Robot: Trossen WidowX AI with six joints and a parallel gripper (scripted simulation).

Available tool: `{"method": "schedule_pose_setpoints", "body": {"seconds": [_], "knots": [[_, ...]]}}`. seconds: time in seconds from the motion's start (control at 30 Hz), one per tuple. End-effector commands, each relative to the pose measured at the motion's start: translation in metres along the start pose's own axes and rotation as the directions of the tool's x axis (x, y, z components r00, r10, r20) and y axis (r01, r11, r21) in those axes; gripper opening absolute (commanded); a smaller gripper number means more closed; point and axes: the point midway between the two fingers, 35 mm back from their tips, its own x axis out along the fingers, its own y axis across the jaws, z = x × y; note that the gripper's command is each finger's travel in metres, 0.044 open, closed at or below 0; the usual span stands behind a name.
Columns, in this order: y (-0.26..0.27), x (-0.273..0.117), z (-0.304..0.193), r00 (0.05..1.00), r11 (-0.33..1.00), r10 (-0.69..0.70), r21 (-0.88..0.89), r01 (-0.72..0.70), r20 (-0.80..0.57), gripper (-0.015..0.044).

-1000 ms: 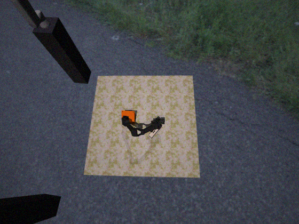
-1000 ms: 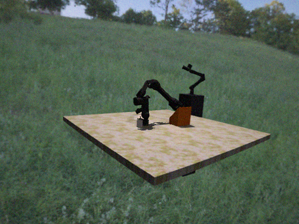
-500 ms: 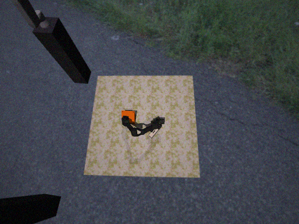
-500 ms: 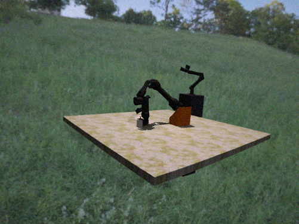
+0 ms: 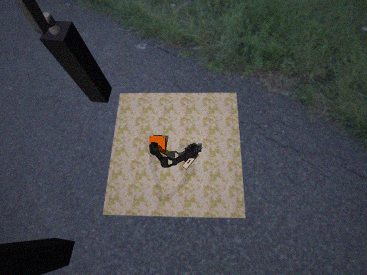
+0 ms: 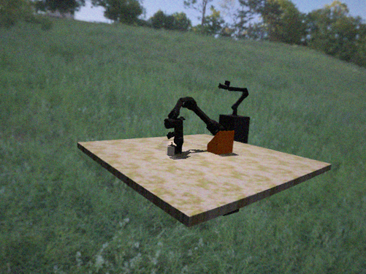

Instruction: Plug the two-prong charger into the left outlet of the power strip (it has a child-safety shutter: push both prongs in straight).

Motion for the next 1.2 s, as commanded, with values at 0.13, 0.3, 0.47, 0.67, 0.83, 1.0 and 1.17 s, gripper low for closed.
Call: {"method": "schedule_pose_setpoints", "body": {"seconds": [0.13, 0.3, 0.47, 0.67, 0.83, 1.0, 1.17], "knots": [[-0.002, 0.002, -0.005, 1.0, 1.0, -0.009, 0.002, 0.009, 0.004, 0.044], [-0.002, 0.002, -0.007, 1.0, 1.0, -0.009, 0.005, 0.009, 0.007, 0.044], [-0.002, 0.002, -0.007, 1.0, 1.0, -0.009, 0.006, 0.009, 0.008, 0.044], [-0.001, 0.002, -0.01, 1.0, 1.0, -0.009, 0.006, 0.009, 0.008, 0.044], [0.0, 0.003, -0.016, 1.0, 1.0, -0.008, 0.005, 0.008, 0.007, 0.044], [0.0, 0.003, -0.023, 1.0, 1.0, -0.008, 0.005, 0.008, 0.007, 0.044], [0.001, 0.003, -0.03, 1.0, 1.0, -0.008, 0.005, 0.008, 0.007, 0.044]]}}
